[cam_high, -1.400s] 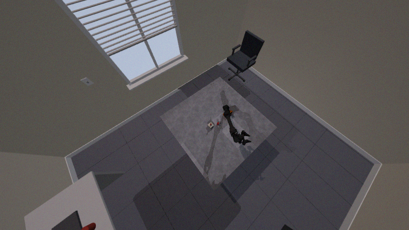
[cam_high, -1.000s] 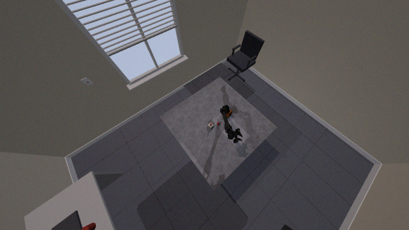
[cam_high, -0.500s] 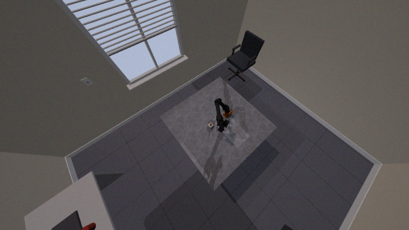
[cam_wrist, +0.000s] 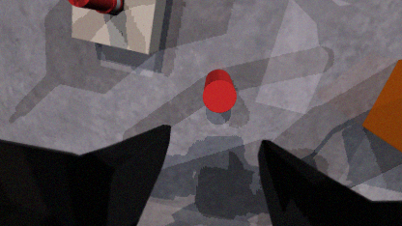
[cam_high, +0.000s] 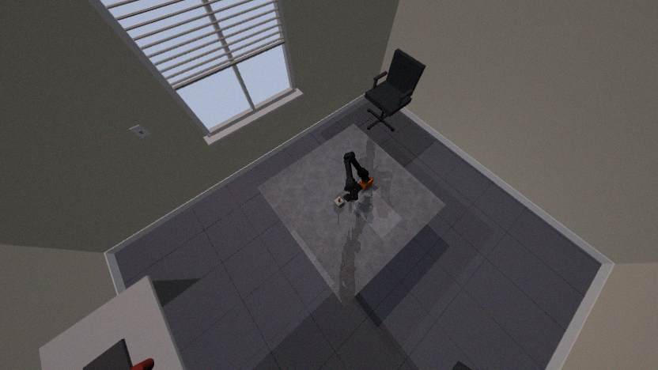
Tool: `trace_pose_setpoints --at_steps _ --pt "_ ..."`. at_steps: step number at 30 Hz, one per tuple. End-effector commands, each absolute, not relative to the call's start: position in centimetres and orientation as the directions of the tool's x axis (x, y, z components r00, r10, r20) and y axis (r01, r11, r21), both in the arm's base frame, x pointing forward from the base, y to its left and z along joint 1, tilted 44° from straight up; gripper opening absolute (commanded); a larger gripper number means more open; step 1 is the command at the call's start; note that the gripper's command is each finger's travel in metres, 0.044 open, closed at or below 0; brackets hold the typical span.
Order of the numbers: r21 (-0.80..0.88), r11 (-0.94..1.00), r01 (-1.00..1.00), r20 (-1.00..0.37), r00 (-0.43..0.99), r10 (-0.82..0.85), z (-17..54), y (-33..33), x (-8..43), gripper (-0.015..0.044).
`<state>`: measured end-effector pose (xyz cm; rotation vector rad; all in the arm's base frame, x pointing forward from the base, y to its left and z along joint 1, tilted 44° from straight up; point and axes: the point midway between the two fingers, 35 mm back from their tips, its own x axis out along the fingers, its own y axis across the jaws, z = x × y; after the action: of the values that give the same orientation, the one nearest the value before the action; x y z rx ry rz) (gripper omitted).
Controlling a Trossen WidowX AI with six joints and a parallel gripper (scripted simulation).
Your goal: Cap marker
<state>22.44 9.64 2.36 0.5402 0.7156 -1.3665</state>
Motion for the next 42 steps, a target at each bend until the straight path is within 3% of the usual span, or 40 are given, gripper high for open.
trace_pose_setpoints --at_steps 1,42 --pt "-0.057 0.138 0.989 -0.724 0.054 -0.688 0.8 7.7 22.6 0.0239" --pt "-0.056 0.138 0.989 -0.723 0.055 -0.689 -4.1 2.7 22.8 0.0239"
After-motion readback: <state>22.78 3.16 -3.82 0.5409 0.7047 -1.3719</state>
